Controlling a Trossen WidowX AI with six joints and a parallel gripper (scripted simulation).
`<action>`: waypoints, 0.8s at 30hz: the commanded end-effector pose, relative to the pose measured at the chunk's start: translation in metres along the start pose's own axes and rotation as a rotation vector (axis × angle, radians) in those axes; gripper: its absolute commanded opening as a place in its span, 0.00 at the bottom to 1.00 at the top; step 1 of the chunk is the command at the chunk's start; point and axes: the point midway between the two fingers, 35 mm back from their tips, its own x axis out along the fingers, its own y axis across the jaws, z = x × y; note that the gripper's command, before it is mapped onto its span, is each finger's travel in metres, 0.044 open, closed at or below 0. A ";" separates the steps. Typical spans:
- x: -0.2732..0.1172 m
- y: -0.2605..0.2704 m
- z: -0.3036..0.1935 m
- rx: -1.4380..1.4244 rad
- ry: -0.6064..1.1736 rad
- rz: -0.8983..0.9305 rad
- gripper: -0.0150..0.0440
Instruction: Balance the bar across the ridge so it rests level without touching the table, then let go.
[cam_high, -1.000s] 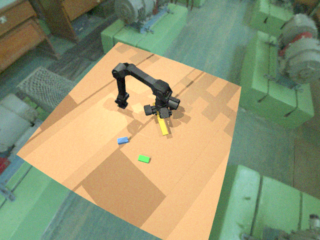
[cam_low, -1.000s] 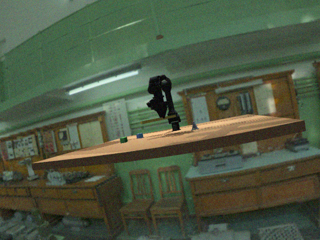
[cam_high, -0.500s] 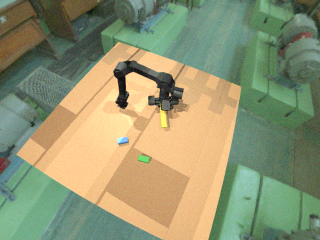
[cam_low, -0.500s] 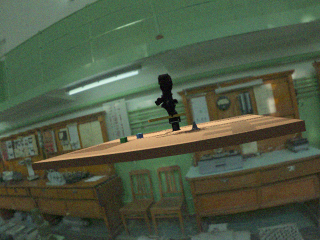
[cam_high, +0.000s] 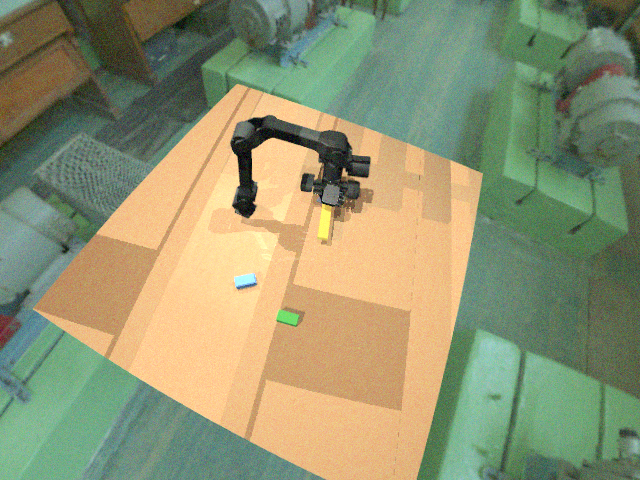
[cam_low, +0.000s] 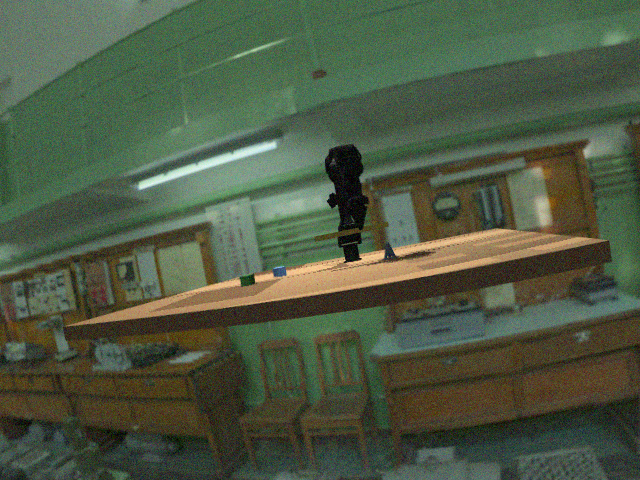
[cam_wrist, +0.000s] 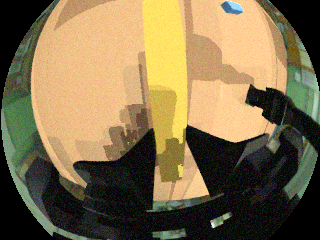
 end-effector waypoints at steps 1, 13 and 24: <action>-0.002 0.001 -0.013 0.050 0.005 0.004 0.25; -0.002 -0.001 -0.059 0.218 0.010 0.002 0.25; -0.003 -0.005 -0.100 0.374 0.014 0.000 0.25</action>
